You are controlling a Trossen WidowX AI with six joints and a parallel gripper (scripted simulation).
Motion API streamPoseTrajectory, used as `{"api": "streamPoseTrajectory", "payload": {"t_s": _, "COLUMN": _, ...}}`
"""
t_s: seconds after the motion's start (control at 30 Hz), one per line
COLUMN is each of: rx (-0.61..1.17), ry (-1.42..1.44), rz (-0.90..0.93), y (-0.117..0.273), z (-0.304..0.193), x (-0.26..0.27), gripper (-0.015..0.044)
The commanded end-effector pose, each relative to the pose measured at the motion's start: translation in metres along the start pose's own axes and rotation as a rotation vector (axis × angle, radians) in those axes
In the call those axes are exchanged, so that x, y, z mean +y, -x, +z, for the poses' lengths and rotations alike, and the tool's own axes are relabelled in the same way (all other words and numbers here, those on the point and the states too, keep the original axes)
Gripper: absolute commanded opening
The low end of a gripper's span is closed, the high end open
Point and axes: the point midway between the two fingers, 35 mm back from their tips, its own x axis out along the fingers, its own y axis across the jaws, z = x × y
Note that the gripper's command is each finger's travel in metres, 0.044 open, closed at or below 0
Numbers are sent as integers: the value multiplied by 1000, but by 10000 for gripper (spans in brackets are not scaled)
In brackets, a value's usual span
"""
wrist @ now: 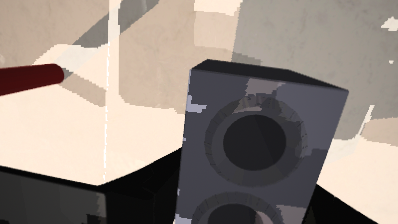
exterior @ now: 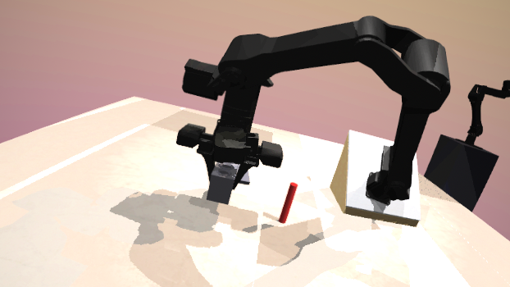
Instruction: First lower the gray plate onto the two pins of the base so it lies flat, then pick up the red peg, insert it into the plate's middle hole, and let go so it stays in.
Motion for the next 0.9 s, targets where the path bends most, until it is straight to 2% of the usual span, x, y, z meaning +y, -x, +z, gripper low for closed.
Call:
{"api": "streamPoseTrajectory", "payload": {"t_s": 0.0, "rx": 5, "ry": -2, "rz": -7, "y": 15, "z": -2, "x": -3, "gripper": 0}}
{"api": "streamPoseTrajectory", "payload": {"t_s": 0.87, "rx": 0, "ry": -20, "rz": -7, "y": 97, "z": -2, "x": 2, "gripper": 0}}
